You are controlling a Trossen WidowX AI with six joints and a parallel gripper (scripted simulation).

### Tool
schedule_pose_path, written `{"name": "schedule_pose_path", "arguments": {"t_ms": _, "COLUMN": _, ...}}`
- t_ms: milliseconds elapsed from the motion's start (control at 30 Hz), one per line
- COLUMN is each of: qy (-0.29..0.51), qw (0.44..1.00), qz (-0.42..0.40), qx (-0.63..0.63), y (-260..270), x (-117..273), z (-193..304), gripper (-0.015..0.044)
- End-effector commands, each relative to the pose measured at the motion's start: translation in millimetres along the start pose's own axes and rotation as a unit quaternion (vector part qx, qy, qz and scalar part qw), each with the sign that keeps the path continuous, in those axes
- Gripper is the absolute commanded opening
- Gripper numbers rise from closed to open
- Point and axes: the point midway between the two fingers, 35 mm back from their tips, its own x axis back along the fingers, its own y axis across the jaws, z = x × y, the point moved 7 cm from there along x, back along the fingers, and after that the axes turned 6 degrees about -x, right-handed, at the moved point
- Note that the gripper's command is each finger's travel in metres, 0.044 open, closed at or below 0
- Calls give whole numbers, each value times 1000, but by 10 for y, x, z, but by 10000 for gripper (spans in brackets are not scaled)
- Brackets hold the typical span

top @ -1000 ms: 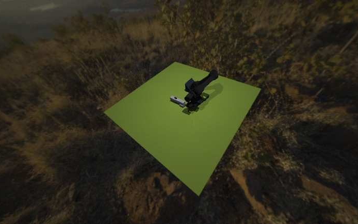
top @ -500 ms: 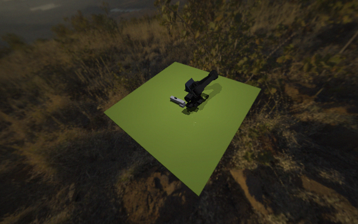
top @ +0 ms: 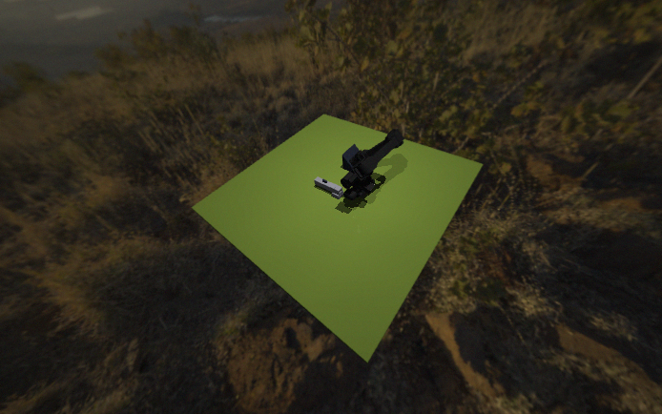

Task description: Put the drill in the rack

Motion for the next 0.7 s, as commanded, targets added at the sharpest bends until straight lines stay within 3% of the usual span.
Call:
{"name": "schedule_pose_path", "arguments": {"t_ms": 0, "qy": -1, "qw": 1000, "qz": 3, "qx": 3, "y": -14, "x": 24, "z": -13, "gripper": 0}}
{"name": "schedule_pose_path", "arguments": {"t_ms": 667, "qy": -2, "qw": 1000, "qz": 3, "qx": 2, "y": 115, "x": 20, "z": -28, "gripper": 0}}
